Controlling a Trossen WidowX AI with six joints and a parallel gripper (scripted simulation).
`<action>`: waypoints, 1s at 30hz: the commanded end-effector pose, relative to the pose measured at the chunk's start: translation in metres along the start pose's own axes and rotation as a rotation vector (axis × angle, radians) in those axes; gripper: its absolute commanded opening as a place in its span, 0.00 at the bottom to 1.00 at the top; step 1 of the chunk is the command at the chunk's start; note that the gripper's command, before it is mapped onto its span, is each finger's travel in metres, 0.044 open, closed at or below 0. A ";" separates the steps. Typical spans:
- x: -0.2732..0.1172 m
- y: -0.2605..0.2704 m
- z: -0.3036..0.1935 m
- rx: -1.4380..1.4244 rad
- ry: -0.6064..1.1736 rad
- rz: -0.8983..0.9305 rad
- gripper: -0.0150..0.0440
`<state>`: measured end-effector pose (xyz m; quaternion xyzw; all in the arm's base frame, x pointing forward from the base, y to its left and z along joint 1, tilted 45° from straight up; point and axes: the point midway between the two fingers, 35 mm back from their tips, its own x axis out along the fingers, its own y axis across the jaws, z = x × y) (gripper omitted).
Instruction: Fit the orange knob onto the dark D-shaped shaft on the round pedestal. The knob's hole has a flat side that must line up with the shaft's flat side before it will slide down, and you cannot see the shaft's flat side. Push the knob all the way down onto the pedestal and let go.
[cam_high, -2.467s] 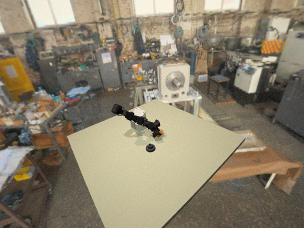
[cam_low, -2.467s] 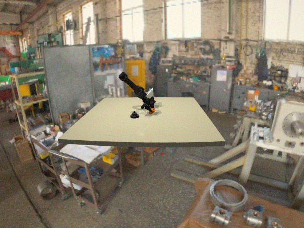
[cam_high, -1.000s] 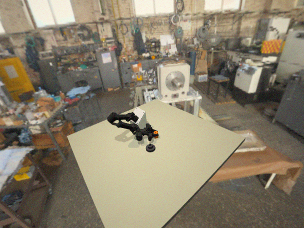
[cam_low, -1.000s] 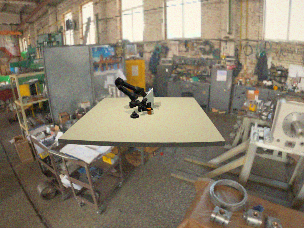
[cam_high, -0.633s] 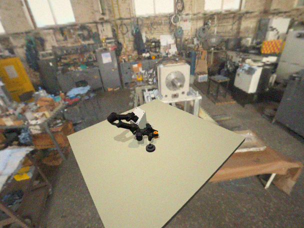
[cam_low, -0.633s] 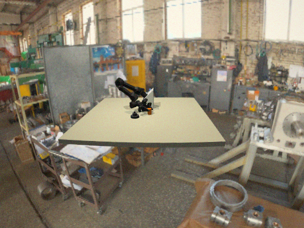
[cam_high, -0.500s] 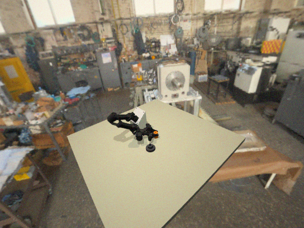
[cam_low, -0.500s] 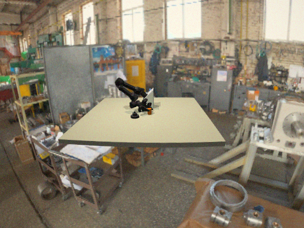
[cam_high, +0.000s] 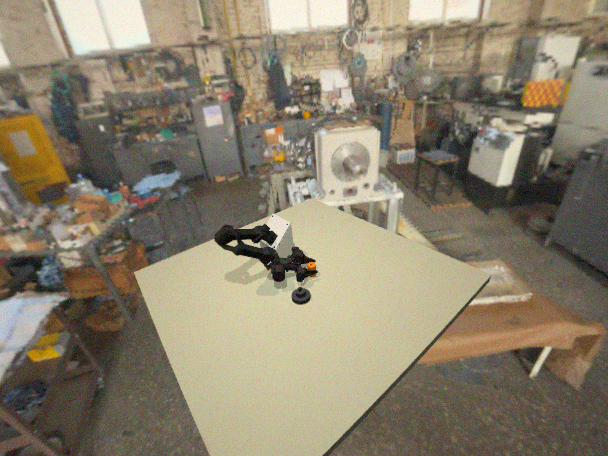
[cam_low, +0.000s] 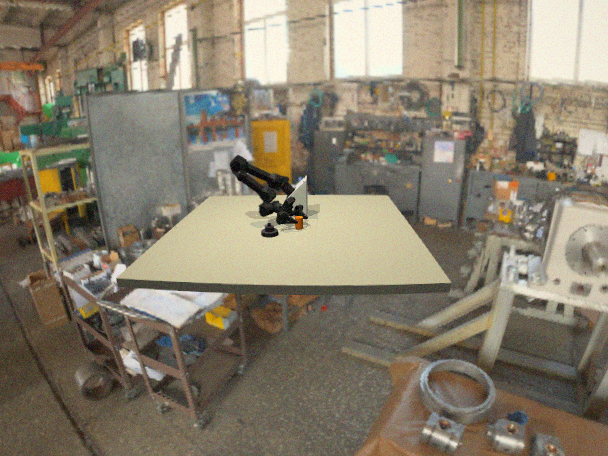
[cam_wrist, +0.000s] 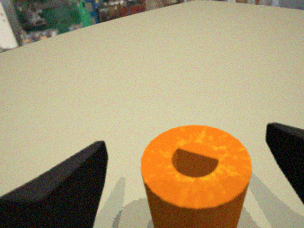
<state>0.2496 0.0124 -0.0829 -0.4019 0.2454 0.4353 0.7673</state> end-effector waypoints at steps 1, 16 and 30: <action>0.000 0.000 0.000 0.000 -0.002 0.000 1.00; -0.018 -0.002 0.077 -0.001 -0.002 -0.002 1.00; 0.009 0.020 0.065 0.249 0.810 0.254 1.00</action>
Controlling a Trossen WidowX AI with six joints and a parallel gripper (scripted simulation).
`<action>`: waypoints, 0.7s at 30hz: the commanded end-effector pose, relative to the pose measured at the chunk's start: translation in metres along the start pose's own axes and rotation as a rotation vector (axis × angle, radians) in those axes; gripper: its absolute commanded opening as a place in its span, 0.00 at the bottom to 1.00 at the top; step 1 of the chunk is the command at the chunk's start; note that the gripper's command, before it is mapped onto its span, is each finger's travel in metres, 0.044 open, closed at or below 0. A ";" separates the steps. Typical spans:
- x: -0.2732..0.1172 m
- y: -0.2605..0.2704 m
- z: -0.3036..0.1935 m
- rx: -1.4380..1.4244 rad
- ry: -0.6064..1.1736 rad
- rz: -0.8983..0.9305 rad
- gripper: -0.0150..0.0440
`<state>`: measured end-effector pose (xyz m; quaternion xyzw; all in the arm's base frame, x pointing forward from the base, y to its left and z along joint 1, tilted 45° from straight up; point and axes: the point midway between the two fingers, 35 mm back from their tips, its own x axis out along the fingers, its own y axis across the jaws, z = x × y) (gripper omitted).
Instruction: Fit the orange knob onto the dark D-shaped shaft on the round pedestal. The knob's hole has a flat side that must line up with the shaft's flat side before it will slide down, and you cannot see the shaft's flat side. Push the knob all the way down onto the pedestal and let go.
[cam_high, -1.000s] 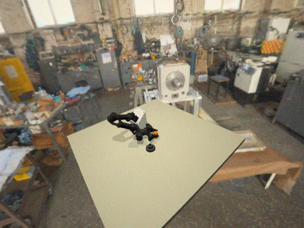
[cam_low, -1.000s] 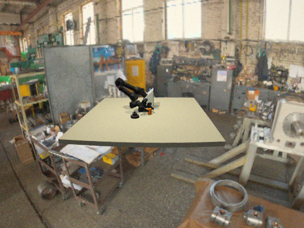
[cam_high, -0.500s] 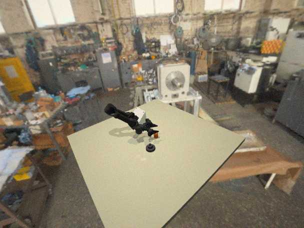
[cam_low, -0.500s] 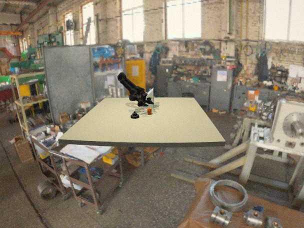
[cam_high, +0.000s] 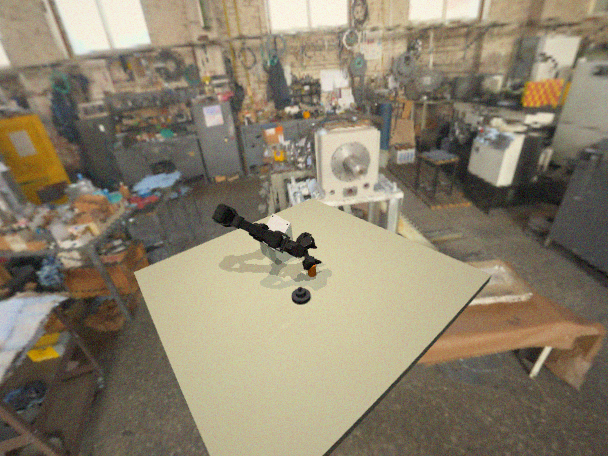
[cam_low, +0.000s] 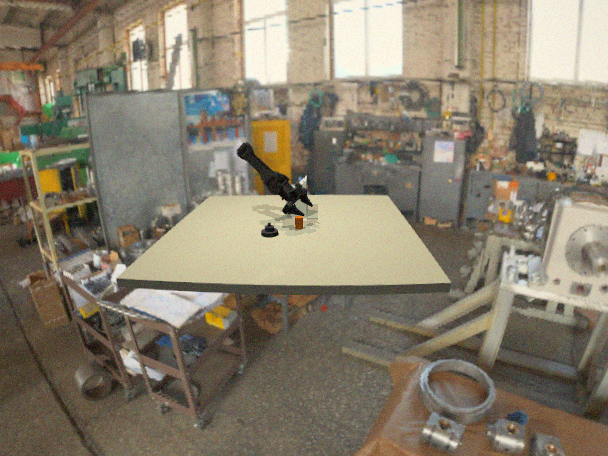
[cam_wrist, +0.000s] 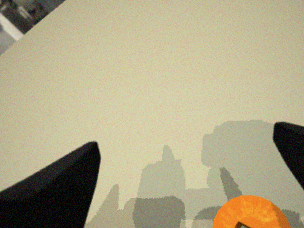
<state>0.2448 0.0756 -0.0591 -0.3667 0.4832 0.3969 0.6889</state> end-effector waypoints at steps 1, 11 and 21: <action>-0.002 0.007 -0.001 0.070 0.477 -0.018 1.00; -0.042 0.000 0.030 -0.032 0.900 -0.319 1.00; -0.042 0.000 0.030 -0.032 0.900 -0.319 1.00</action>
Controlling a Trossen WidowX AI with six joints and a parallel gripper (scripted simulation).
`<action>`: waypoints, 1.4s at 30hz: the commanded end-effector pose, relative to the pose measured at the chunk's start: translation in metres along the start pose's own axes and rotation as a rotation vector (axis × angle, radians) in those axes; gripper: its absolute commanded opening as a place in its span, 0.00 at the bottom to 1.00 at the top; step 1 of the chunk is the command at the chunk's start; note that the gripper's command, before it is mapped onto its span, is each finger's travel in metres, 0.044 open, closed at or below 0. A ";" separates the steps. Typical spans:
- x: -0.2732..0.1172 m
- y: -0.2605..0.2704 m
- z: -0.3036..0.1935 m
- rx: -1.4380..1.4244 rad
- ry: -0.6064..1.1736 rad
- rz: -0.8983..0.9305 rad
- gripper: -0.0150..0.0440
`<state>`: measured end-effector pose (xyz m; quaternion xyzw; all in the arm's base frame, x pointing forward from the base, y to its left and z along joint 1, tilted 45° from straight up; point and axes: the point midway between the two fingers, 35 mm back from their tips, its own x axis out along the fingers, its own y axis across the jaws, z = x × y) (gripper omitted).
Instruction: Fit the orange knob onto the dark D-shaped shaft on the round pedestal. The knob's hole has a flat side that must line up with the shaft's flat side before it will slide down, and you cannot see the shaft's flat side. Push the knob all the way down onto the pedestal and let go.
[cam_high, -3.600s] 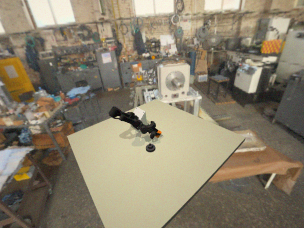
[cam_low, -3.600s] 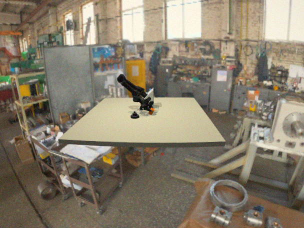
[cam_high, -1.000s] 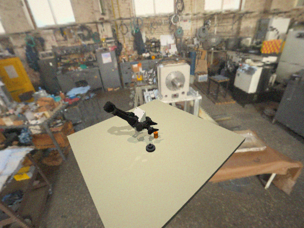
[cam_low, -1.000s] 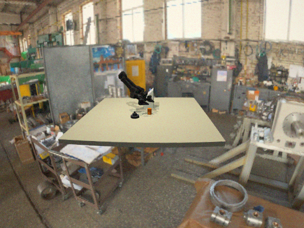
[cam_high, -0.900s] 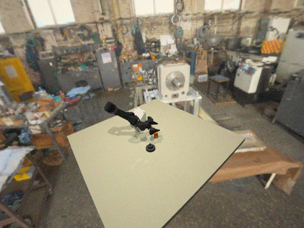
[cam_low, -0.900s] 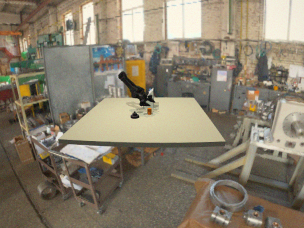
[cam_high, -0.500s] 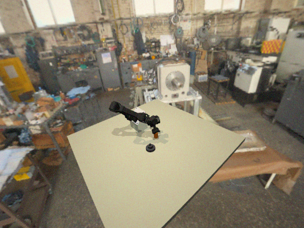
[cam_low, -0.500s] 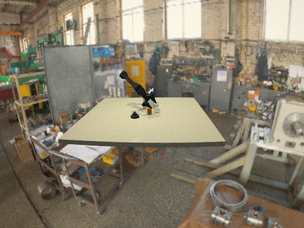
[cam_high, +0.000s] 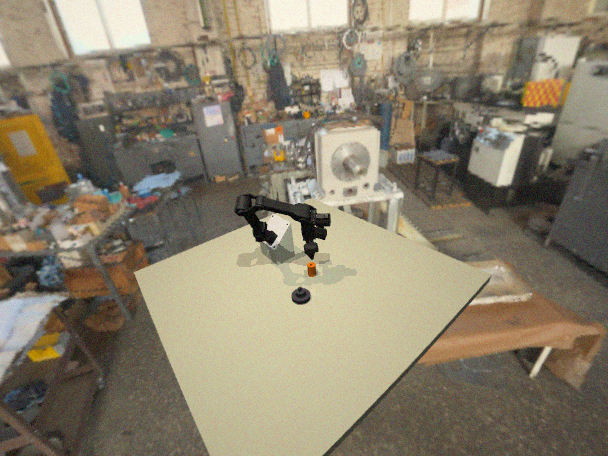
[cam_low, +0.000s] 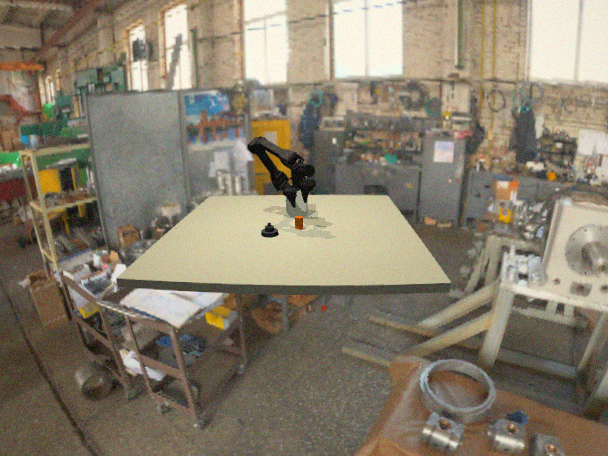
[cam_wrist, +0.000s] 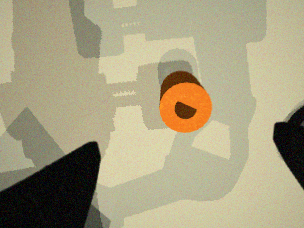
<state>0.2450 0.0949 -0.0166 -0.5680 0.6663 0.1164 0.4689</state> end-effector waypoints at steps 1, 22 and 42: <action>-0.003 -0.004 -0.003 0.002 0.041 -0.038 1.00; -0.003 -0.004 -0.003 1.002 0.019 -0.055 1.00; 0.047 -0.006 -0.005 1.041 0.018 -0.057 1.00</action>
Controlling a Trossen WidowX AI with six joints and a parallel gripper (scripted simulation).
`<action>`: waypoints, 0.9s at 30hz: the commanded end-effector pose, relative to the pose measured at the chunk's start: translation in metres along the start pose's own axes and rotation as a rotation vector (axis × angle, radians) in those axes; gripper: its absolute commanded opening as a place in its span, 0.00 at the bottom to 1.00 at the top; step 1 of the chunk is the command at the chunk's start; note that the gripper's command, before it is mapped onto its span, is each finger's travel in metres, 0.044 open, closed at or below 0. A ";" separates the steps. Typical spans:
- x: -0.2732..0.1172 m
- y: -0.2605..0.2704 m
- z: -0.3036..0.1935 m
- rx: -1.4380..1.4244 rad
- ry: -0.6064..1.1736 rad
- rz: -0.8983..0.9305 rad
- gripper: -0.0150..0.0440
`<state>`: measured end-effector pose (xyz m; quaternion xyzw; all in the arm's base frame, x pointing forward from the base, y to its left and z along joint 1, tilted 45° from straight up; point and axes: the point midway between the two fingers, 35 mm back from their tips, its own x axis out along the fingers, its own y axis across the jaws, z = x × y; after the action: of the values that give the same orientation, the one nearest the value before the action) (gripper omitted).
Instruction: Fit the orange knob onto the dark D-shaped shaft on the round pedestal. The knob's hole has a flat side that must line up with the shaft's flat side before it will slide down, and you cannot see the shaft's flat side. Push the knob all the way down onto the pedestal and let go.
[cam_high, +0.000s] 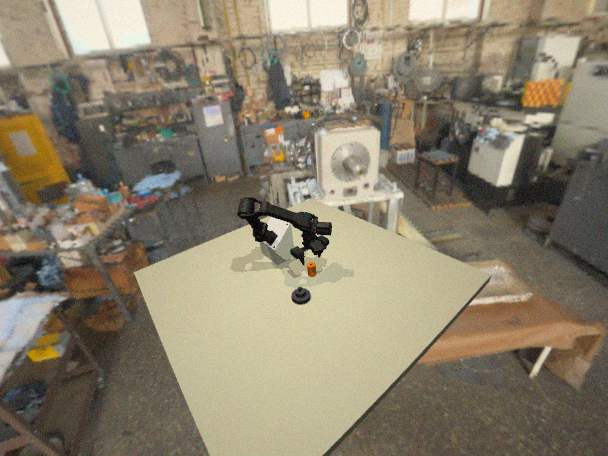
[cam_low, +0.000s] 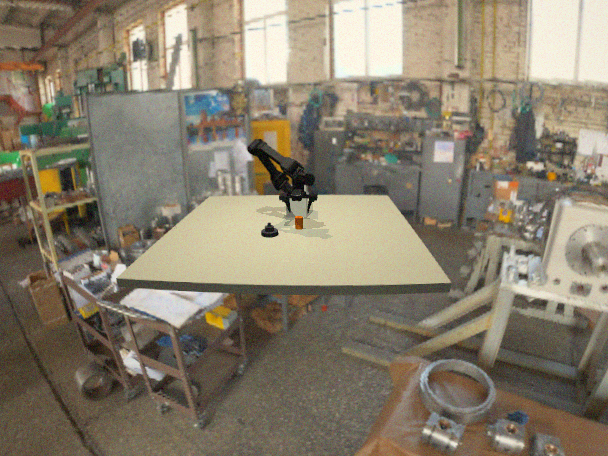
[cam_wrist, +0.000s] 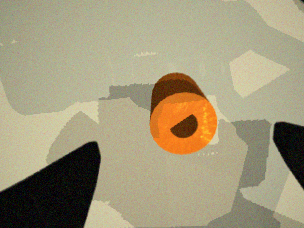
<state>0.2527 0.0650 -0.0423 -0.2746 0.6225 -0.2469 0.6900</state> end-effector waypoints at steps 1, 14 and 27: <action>0.008 -0.001 -0.002 -0.007 0.005 -0.008 1.00; 0.028 0.000 -0.001 -0.008 0.005 -0.006 1.00; 0.049 0.000 -0.001 -0.008 0.005 -0.007 1.00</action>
<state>0.2588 0.0366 -0.0734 -0.2746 0.6222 -0.2467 0.6903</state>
